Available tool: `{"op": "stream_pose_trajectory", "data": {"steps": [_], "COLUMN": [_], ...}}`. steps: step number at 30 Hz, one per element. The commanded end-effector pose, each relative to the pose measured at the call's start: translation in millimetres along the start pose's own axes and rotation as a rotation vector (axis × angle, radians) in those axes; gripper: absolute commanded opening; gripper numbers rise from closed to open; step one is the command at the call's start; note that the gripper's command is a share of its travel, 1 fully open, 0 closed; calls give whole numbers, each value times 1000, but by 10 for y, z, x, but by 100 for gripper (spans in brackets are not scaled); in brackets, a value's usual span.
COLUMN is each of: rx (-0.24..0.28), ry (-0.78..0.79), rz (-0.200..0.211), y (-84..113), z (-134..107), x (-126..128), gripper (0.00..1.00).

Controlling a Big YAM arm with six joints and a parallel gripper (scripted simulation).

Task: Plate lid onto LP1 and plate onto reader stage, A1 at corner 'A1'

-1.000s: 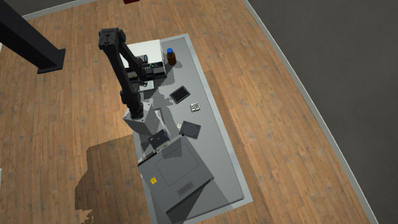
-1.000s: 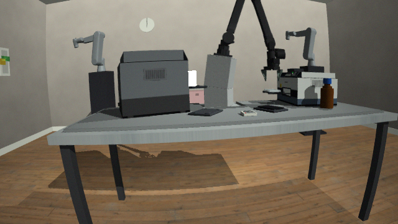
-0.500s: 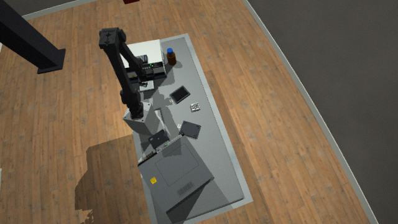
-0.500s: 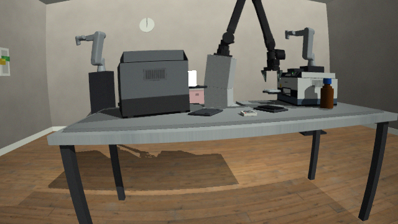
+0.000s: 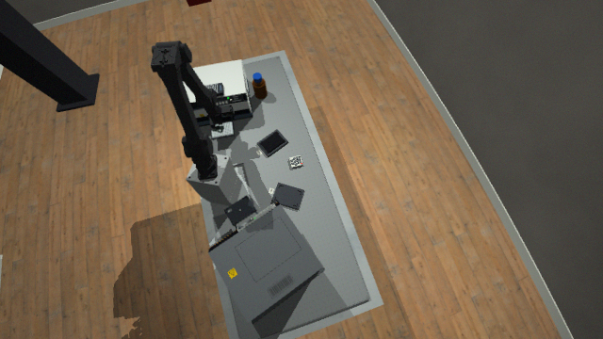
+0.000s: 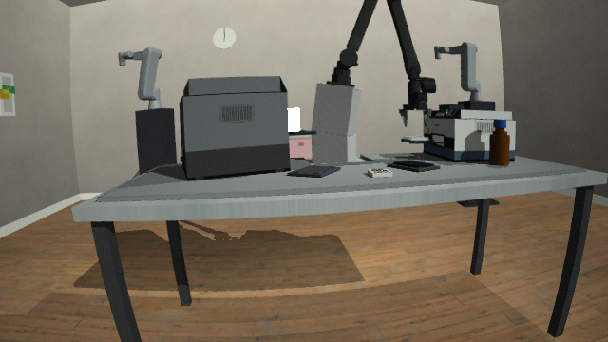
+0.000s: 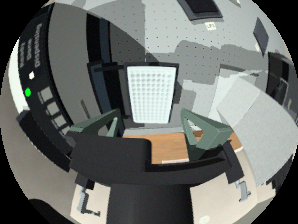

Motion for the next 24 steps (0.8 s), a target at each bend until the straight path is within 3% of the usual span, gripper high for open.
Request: {"op": "stream_pose_trajectory", "data": {"steps": [1,10,17,24], "rx": [-7,-8,0,-6], "ry": [-13,-3,0,0], "rz": [16,36,-3,27], "y": [-45,-51,-126,-156], "z": [34,-11,-57,-41], "x": [73,137,-27,109], "gripper": [100,100,100,100]}}
Point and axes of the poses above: the point where the finger pads meet when closed, its own y axis back along the fingers, its own x axis across the jaws, z = x × y, the point moved 9 cm from there along y, back along the fingers, and after that the axes turned 6 degrees about y, right-handed, at the moved point
